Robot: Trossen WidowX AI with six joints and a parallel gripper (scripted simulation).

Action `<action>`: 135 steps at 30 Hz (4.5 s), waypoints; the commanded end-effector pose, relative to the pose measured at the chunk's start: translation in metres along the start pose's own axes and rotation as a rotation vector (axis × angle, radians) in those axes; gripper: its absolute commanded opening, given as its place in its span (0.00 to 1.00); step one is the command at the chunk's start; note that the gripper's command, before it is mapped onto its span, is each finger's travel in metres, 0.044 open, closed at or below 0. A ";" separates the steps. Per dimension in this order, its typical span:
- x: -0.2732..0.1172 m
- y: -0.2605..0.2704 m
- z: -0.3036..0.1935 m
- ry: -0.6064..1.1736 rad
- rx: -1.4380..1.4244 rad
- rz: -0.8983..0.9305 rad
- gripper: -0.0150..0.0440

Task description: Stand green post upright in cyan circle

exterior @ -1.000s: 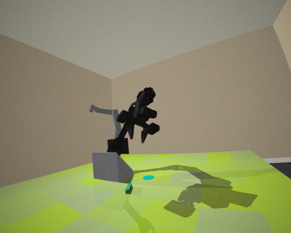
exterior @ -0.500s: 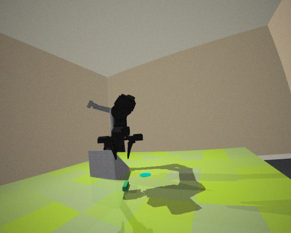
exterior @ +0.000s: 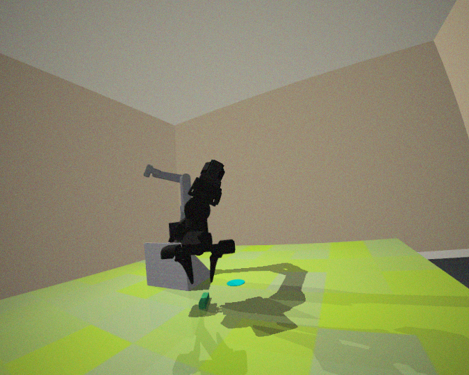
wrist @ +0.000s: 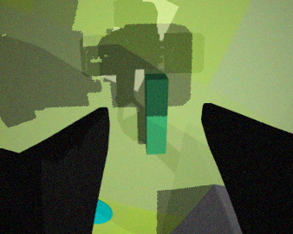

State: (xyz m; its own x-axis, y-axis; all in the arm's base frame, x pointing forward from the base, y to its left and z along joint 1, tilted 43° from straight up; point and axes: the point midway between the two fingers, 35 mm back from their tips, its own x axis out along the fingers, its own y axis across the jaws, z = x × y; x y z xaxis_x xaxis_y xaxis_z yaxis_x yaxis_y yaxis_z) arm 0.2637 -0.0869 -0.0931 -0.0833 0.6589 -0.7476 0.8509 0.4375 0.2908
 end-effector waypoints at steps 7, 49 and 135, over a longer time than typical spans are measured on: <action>0.058 -0.005 -0.010 0.021 0.012 -0.001 0.60; -0.036 -0.003 -0.003 0.016 0.013 -0.004 0.29; -0.074 0.073 -0.168 -0.032 0.063 -0.093 0.29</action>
State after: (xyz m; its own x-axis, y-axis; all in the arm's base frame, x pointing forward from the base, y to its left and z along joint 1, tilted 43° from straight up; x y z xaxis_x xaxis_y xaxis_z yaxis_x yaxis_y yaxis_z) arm 0.2463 -0.0016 0.0835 -0.1458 0.6180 -0.7725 0.8727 0.4481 0.1938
